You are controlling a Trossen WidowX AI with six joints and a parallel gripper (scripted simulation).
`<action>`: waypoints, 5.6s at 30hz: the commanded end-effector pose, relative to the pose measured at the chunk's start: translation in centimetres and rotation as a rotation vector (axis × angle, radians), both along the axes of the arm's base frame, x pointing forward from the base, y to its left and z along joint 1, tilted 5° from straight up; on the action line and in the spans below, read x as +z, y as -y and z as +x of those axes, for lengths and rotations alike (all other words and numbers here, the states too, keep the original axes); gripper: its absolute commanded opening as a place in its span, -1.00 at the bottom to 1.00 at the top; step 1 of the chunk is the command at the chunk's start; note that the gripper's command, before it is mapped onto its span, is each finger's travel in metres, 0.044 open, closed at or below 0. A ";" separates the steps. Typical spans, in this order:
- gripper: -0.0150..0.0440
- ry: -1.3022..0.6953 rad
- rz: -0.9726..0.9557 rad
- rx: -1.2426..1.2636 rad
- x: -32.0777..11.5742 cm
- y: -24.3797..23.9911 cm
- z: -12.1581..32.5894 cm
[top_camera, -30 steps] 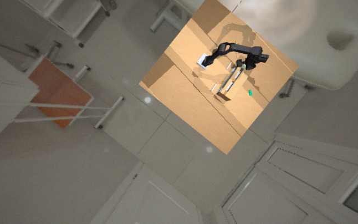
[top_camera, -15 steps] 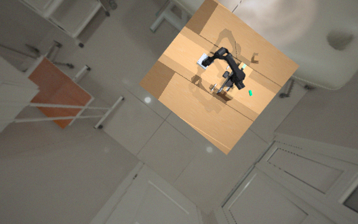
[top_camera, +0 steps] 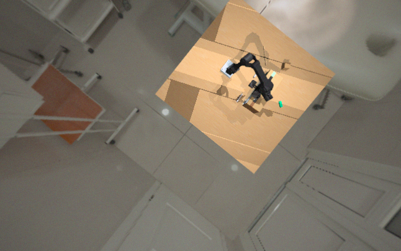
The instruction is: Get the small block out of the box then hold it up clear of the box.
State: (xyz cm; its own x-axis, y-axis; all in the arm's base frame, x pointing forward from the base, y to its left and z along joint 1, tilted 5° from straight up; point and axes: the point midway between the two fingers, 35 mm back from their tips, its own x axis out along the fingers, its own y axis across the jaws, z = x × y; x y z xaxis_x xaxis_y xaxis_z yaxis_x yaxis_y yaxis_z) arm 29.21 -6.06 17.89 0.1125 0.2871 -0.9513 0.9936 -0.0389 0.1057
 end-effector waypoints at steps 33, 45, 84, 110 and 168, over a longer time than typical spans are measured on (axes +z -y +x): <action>0.86 -0.002 0.005 -0.006 -5.8 -0.3 0.6; 0.86 0.000 0.002 0.000 -5.7 -1.8 0.7; 0.86 0.000 0.007 0.000 -6.0 -7.7 0.9; 0.86 0.000 0.009 0.000 -6.1 -10.3 1.0; 0.86 -0.001 0.015 0.004 -2.5 -15.7 1.0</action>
State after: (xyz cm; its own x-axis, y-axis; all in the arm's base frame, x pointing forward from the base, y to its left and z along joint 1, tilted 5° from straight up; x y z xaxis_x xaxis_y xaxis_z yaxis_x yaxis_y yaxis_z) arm 30.18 9.57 13.23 0.0929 0.3004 -0.9493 0.9957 -0.0328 0.0871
